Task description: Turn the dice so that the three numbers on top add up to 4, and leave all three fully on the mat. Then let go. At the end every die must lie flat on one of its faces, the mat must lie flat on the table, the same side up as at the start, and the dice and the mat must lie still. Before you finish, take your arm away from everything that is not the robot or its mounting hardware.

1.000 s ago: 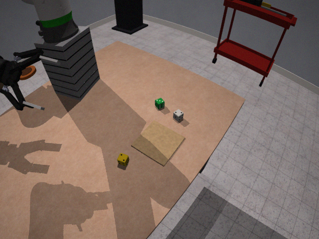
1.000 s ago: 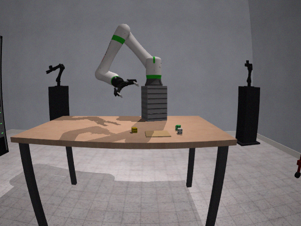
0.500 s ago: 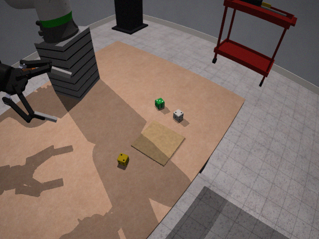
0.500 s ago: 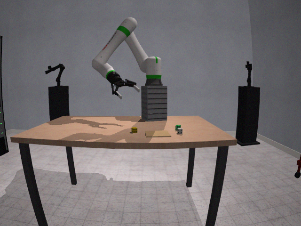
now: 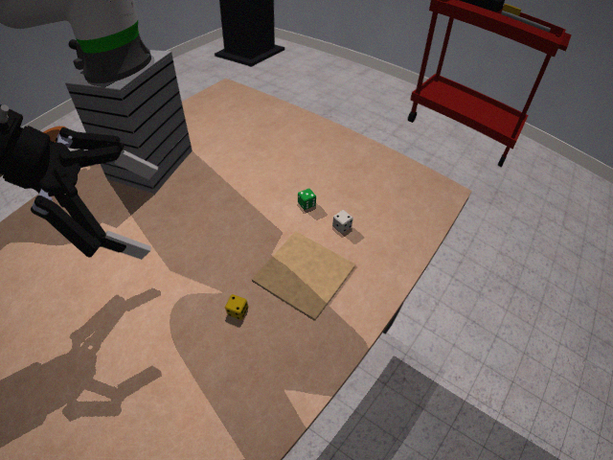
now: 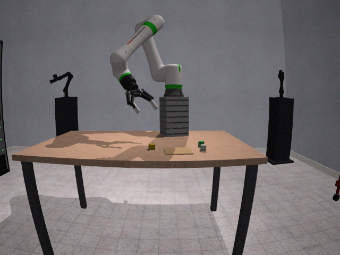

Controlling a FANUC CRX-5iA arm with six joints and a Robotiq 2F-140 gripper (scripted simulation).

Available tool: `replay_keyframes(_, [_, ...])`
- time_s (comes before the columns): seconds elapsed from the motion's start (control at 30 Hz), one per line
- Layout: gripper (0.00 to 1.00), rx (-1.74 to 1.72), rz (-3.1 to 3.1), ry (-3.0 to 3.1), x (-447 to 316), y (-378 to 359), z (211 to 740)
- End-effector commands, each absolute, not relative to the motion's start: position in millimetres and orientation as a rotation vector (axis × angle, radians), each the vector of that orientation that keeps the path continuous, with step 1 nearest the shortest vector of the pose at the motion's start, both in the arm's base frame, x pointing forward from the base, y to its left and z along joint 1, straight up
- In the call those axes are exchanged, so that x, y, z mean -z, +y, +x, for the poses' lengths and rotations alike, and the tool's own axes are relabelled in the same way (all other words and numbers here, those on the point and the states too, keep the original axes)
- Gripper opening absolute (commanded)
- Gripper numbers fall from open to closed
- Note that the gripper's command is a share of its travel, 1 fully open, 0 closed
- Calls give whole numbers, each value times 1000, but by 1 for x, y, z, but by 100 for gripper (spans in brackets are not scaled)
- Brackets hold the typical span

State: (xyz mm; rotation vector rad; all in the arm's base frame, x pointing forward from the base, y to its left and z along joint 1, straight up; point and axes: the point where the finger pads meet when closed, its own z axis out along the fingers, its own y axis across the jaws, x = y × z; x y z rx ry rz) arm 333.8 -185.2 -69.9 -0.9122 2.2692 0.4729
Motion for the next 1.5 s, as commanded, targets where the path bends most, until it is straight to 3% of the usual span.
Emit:
replay_keyframes(0.0, [100,-413,-1105,2323,80,-183,353])
replay_keyframes(0.9, [100,-44,-2039,2294,115,-172,451])
replay_keyframes(1.47, [100,20,-2173,2261,120,-170,465])
